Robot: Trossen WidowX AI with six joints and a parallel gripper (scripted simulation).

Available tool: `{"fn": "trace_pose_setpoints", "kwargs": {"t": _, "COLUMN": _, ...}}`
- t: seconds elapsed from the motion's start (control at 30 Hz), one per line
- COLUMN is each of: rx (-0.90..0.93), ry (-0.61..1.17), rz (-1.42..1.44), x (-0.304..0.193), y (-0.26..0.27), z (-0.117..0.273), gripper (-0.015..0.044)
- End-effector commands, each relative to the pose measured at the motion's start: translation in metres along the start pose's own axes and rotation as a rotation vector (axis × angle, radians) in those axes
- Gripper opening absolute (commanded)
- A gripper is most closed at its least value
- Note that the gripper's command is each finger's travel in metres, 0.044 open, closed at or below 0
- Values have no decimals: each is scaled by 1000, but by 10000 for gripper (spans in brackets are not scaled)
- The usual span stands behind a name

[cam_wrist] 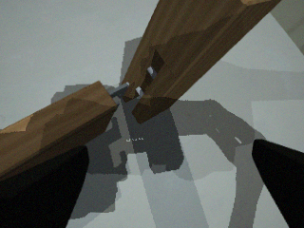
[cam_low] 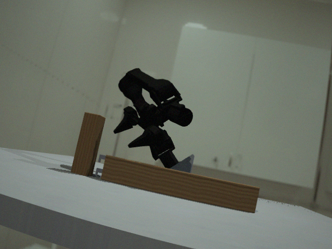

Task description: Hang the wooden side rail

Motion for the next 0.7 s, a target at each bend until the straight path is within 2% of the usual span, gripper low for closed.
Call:
{"fn": "trace_pose_setpoints", "kwargs": {"t": 0.0, "rx": 23, "ry": -72, "rz": -458, "x": 3, "y": 11, "z": 2, "gripper": 440}}
{"fn": "trace_pose_setpoints", "kwargs": {"t": 0.13, "rx": 38, "ry": -86, "rz": -569, "x": 3, "y": 13, "z": 3, "gripper": 440}}
{"fn": "trace_pose_setpoints", "kwargs": {"t": 0.67, "rx": 38, "ry": -86, "rz": -569, "x": 3, "y": 13, "z": 3, "gripper": 440}}
Point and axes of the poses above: the point midway between the two fingers, 35 mm back from their tips, its own z axis back along the fingers, its own y axis across the jaws, x = y × z, the point moved 8 cm from there along z, back along the fingers, and after that the axes turned 15 degrees about -z, right-handed, at the moved point
